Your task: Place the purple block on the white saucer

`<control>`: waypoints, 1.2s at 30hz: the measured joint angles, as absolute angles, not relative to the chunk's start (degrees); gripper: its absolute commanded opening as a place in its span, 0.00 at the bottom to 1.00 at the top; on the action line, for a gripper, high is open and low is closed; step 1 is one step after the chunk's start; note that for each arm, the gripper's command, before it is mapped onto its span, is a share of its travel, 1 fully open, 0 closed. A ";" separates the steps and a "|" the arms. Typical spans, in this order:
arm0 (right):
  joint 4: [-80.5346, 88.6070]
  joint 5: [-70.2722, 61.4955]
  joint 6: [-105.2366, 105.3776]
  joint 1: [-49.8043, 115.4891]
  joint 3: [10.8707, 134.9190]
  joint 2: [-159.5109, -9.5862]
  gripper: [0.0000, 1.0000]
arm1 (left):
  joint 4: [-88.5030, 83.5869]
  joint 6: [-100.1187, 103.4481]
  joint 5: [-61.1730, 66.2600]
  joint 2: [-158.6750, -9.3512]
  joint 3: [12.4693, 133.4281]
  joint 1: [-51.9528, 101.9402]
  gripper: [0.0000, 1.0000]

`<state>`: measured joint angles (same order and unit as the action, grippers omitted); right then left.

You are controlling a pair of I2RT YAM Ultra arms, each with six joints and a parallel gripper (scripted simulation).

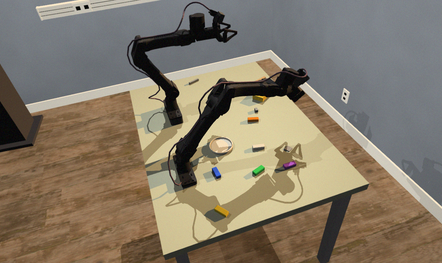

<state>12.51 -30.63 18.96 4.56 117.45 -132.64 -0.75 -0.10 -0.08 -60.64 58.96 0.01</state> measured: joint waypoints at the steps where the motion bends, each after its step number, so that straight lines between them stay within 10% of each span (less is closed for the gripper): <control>1: 12.51 -30.63 18.96 4.56 117.45 -132.64 1.00 | -0.75 -0.10 -0.08 -60.64 58.96 0.01 1.00; 23: 11.73 -30.09 18.96 4.56 117.21 -132.51 1.00 | -2.26 -0.71 -0.51 -60.62 58.98 0.12 1.00; 36: 11.77 -24.67 18.41 4.56 96.31 -116.86 1.00 | -22.50 -2.17 -4.62 -67.53 59.02 16.93 1.00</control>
<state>11.77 -24.67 18.41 4.56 96.31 -116.86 -22.50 -2.17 -4.62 -67.53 59.02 16.93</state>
